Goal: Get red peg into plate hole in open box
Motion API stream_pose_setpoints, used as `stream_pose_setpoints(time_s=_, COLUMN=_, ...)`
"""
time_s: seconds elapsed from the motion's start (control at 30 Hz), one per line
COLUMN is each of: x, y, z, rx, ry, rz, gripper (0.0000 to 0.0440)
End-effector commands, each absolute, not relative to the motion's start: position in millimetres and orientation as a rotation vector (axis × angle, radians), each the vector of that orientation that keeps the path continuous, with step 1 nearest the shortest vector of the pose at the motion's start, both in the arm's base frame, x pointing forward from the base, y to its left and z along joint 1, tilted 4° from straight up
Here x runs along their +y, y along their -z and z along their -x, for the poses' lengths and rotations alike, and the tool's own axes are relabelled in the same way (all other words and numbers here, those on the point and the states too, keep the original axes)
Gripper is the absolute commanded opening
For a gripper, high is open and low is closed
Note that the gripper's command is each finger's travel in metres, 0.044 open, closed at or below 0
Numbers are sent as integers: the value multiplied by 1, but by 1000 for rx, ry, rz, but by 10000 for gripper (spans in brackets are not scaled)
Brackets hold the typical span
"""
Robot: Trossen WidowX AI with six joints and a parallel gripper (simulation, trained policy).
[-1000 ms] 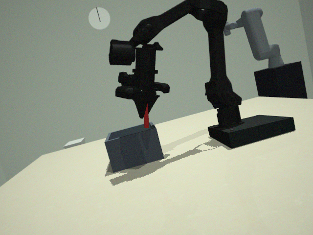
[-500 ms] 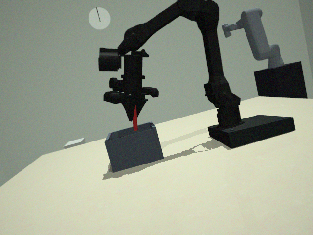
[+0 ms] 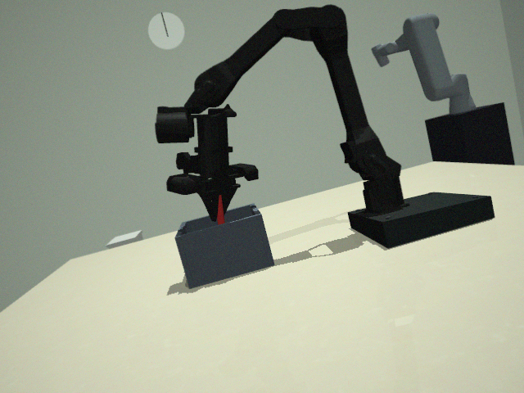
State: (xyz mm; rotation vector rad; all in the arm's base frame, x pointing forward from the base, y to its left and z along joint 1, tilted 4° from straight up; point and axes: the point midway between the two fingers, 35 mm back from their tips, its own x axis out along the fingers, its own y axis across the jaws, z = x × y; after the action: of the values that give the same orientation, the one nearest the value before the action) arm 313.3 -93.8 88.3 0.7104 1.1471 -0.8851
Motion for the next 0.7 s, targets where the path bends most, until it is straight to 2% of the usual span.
stream_pose_setpoints(time_s=0.0, x=-96, y=-76, z=-314, rx=1178, ry=881, rz=-705, gripper=76)
stream_pose_setpoints(time_s=0.1, x=-99, y=-69, z=-314, rx=1207, ry=877, rz=-687, gripper=136)
stream_pose_setpoints(time_s=0.27, x=-104, y=-67, z=-323, rx=1218, ry=872, rz=-670, gripper=149)
stream_pose_setpoints(time_s=0.67, x=-118, y=-65, z=-346, rx=1240, ry=847, rz=-647, gripper=149)
